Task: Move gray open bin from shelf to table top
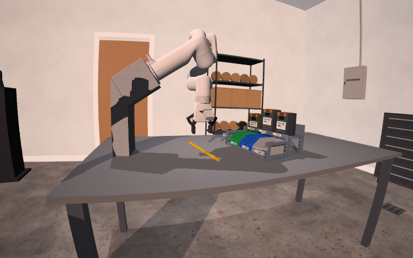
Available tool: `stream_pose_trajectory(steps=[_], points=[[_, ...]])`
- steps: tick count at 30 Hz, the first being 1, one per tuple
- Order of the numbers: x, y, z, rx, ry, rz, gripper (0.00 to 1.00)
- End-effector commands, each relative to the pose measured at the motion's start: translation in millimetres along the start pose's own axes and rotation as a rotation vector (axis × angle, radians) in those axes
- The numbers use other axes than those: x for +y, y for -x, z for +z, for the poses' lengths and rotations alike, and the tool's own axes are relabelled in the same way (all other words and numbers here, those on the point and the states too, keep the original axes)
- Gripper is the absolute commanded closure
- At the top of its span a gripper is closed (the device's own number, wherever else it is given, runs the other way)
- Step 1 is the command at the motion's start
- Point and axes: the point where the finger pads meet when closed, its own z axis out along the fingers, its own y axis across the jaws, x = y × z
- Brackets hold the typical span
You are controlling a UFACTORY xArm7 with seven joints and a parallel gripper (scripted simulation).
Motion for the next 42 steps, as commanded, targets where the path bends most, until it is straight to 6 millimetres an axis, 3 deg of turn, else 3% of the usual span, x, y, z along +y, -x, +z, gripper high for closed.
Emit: stream_pose_trajectory(steps=[1, 2, 6, 18, 19, 23, 35, 36, 40, 42], points=[[-4, 4, -52, 0.001, -0.001, -0.002, 0.0], [-1, 0, -11, 0.001, 0.0, 0.0, 0.0], [-4, 4, -52, 0.001, -0.001, -0.002, 0.0], [-4, 4, -52, 0.001, -0.001, -0.002, 0.0], [-1, 0, -11, 0.001, 0.0, 0.0, 0.0], [-4, 4, -52, 0.001, -0.001, -0.002, 0.0], [-4, 4, -52, 0.001, -0.001, -0.002, 0.0], [-1, 0, -11, 0.001, 0.0, 0.0, 0.0], [-4, 4, -52, 0.001, -0.001, -0.002, 0.0], [-4, 4, -52, 0.001, -0.001, -0.002, 0.0]])
